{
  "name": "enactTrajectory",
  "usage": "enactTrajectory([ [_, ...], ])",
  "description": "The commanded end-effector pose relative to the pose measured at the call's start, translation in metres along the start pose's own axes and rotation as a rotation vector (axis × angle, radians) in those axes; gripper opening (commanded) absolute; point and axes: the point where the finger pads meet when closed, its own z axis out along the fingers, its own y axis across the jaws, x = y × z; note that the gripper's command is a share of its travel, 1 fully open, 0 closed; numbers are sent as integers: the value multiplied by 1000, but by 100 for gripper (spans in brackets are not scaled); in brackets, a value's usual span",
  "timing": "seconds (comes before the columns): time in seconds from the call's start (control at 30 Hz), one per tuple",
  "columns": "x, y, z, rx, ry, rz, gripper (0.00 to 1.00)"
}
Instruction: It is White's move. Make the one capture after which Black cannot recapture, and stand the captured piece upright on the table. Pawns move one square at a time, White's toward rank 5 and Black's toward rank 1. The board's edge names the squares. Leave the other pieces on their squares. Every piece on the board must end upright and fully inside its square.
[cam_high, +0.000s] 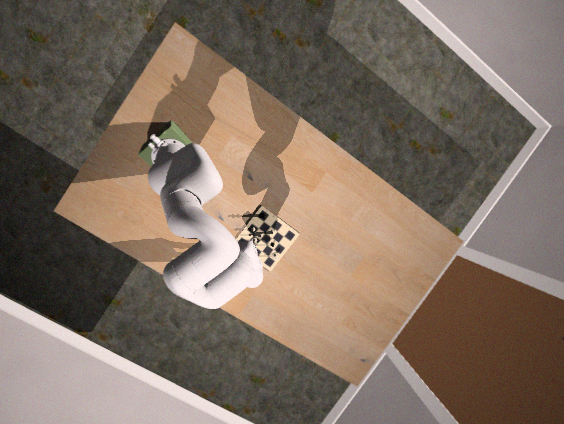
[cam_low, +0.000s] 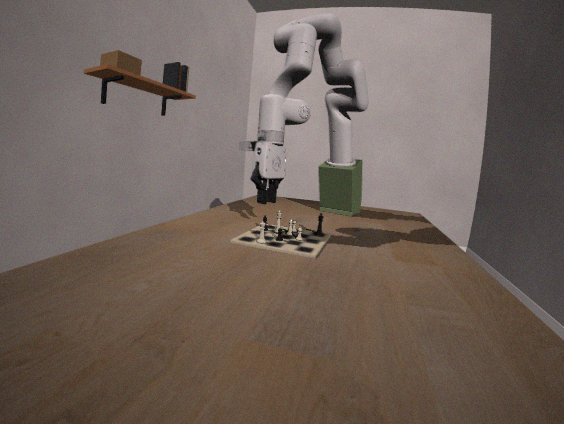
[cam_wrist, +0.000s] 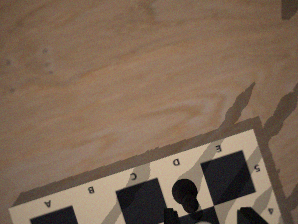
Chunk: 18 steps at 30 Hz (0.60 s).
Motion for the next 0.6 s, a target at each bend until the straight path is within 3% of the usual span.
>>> enactTrajectory([
  [0.0,0,-1,6,3,0,0,39],
  [0.57,1,-2,26,3,0,0,39],
])
